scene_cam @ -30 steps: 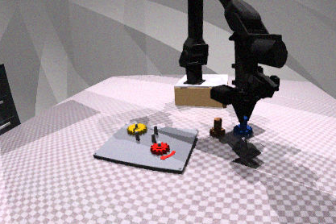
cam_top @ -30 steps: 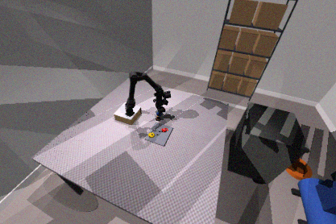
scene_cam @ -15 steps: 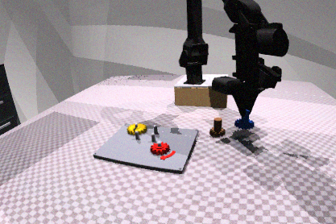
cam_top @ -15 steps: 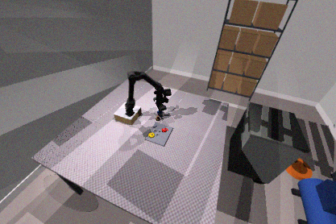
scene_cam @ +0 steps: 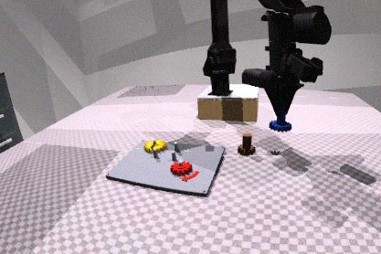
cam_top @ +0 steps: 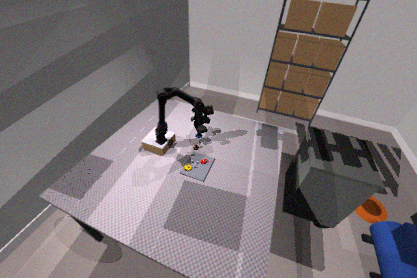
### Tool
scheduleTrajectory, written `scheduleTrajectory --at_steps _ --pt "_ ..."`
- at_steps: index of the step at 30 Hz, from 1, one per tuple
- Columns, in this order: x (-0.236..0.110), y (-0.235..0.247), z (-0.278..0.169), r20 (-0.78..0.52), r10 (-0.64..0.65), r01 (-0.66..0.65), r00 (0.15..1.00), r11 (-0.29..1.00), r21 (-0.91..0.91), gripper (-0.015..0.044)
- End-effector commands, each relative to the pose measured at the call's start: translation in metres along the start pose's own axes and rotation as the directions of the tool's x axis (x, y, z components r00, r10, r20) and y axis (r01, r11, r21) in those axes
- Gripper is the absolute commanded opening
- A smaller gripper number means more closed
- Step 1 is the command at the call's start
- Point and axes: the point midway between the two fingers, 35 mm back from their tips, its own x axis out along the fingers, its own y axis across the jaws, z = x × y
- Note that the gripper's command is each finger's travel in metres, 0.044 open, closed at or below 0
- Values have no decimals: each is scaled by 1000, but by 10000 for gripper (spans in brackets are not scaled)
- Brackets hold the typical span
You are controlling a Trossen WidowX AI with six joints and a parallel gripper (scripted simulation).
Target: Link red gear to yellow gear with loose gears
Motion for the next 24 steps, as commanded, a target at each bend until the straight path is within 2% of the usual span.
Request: scheduleTrajectory --at_steps 1,24 --pt "-11 1 1 4 4 -4 1000 1000 8 0" --pt "-70 5 -3 -11 19 -19 1000 999 32 0"
